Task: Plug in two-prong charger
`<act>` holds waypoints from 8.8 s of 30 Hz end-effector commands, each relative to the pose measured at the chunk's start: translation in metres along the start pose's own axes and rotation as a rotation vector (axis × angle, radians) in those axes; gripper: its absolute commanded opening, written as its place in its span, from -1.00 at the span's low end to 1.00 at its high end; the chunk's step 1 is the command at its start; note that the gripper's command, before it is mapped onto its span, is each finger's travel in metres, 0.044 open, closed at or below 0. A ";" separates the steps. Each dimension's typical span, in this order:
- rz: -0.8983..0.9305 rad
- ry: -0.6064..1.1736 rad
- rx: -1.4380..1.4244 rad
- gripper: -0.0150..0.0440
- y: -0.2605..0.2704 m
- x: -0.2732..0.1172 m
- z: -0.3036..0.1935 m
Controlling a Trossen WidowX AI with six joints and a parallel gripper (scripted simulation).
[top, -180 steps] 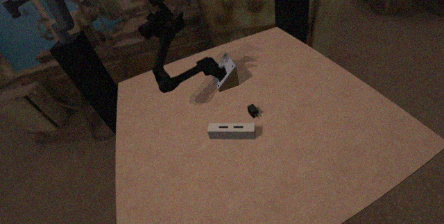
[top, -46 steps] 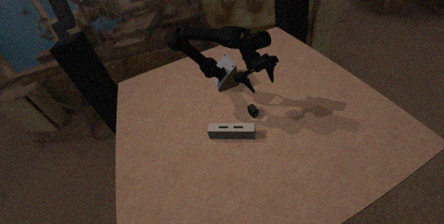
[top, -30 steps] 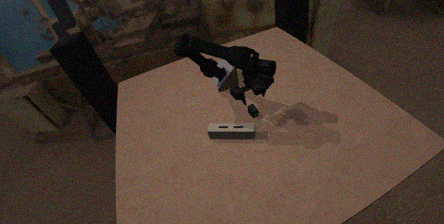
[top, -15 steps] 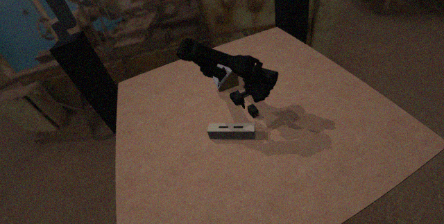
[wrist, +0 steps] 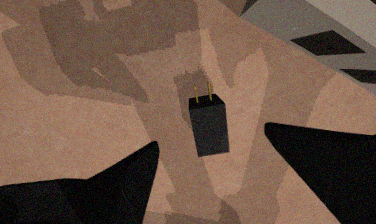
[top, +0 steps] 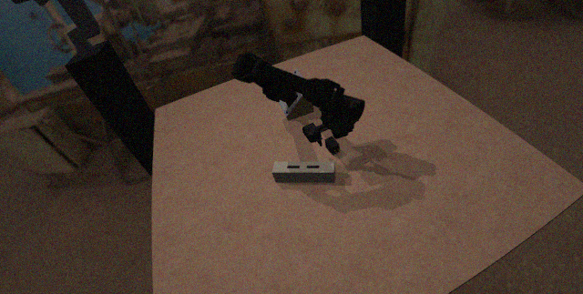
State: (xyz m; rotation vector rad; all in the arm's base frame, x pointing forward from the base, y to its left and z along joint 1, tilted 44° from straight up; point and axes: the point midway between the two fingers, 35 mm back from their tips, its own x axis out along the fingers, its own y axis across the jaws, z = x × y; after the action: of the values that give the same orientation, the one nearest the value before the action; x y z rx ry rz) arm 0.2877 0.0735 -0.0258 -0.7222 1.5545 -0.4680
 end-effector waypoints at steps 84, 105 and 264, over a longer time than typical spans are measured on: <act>0.021 0.002 0.248 -0.49 -0.053 0.004 -0.026; 0.030 0.001 0.455 -0.49 -0.088 0.023 -0.048; 0.030 -0.001 0.572 -0.49 -0.139 0.028 -0.012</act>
State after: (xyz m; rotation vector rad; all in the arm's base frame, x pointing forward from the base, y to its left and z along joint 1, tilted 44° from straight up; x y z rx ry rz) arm 0.2973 -0.0460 0.0474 -0.2497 1.3358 -0.8449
